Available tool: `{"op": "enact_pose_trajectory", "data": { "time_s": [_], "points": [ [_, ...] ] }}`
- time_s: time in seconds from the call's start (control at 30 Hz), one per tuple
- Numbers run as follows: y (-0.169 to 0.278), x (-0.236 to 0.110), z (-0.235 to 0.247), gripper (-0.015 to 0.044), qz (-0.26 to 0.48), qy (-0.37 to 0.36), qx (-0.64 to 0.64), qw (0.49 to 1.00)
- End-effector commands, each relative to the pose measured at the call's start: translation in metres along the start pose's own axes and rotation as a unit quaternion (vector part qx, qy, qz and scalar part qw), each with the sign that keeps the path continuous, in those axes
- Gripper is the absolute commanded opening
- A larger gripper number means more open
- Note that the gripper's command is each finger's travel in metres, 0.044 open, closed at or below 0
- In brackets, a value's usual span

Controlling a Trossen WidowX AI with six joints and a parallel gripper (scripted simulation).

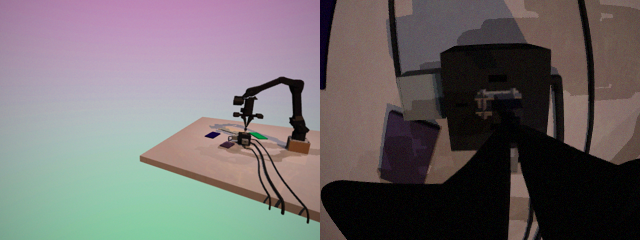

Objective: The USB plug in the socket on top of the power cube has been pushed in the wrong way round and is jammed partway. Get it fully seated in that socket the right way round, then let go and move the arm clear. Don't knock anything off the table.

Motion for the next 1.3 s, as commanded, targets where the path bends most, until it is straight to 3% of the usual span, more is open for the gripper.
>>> {"op": "enact_pose_trajectory", "data": {
  "time_s": [0.0,1.27],
  "points": [
    [0.0005,0.0007,0.0006,0.0,0.004,-0.002,0.003,1.0],
    [0.0016,0.0053,0.0018,0.0,0.016,-0.006,0.011,1.0]
  ]
}}
Point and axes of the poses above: the point midway between the two fingers, 35 mm back from their tips, its own x axis out along the fingers, its own z axis across the jaws, y = z × x, the point moved 6 cm from there along -x, back along the fingers, and after that the axes turned 15 degrees about -x, right-handed, at the moved point
